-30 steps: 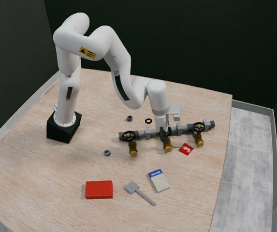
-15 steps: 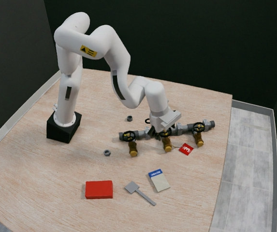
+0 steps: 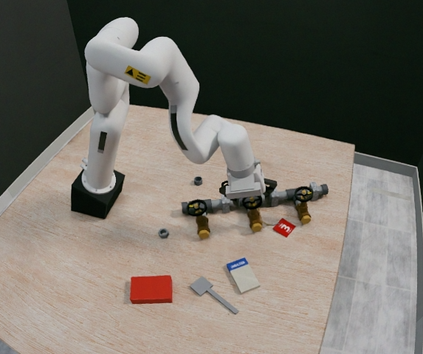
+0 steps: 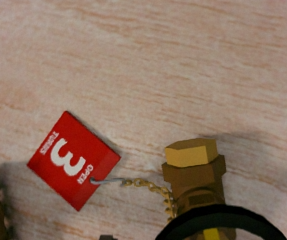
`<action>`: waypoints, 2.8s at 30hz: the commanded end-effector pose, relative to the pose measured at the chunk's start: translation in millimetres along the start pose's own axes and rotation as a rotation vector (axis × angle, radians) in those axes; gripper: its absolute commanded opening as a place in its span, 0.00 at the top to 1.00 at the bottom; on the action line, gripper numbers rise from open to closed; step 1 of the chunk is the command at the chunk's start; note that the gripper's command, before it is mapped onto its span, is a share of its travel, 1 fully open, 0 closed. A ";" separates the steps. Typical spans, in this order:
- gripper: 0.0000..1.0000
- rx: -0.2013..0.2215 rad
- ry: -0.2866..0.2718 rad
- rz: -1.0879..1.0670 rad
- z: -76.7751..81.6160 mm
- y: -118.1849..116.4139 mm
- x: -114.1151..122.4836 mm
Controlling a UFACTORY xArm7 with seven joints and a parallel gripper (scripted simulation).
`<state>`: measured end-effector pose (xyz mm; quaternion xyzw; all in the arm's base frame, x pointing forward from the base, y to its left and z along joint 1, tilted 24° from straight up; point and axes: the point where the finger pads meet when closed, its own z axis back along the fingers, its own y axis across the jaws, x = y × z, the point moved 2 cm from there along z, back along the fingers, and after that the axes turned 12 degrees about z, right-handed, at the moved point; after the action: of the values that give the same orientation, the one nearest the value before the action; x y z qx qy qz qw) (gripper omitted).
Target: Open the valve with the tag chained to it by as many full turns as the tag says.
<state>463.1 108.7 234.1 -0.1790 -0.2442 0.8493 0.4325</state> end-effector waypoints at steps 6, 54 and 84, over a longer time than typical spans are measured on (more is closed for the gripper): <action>0.00 0.082 0.091 -0.210 1.2 -4.0 1.1; 1.00 0.089 0.084 -0.045 1.2 -4.0 1.1; 1.00 0.138 0.020 1.304 1.2 -4.0 1.4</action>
<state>463.2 112.2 235.1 -0.2717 -0.0366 0.9610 -0.0368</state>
